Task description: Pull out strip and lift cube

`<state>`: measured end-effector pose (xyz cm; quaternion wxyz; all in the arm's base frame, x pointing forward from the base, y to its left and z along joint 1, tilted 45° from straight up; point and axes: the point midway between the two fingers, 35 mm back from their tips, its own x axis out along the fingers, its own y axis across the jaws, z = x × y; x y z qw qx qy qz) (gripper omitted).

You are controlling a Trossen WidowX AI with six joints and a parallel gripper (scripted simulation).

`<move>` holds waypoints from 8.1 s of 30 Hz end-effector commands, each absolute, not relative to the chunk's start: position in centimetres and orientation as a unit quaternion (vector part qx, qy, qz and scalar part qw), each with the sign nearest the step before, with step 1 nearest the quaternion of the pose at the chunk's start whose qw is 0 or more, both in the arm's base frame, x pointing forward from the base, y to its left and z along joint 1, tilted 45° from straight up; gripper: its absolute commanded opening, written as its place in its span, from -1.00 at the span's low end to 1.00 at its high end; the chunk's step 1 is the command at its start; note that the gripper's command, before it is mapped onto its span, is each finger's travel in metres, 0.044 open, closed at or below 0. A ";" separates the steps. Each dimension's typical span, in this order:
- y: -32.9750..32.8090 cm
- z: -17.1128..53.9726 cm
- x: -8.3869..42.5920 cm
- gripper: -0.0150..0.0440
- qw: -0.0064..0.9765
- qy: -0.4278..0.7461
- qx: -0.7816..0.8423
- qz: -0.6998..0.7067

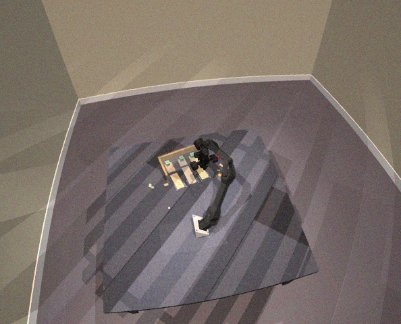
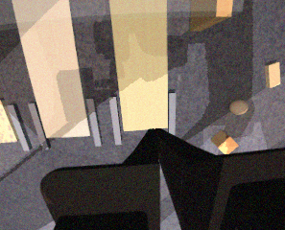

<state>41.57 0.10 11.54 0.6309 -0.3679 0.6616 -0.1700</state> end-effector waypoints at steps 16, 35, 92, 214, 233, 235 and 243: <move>-2.3 9.0 41.8 -0.49 0.626 0.666 -0.368 -0.169; -4.4 6.8 41.9 -0.49 0.626 0.666 -0.368 -0.170; -4.7 6.4 42.0 -0.49 0.626 0.666 -0.368 -0.170; -8.1 8.0 29.0 -0.49 0.624 0.668 -0.369 -0.169; -8.7 8.4 26.3 -0.49 0.623 0.668 -0.370 -0.169; -8.8 8.5 26.0 -0.49 0.623 0.668 -0.370 -0.169; -9.1 8.6 24.9 -0.49 0.623 0.668 -0.370 -0.169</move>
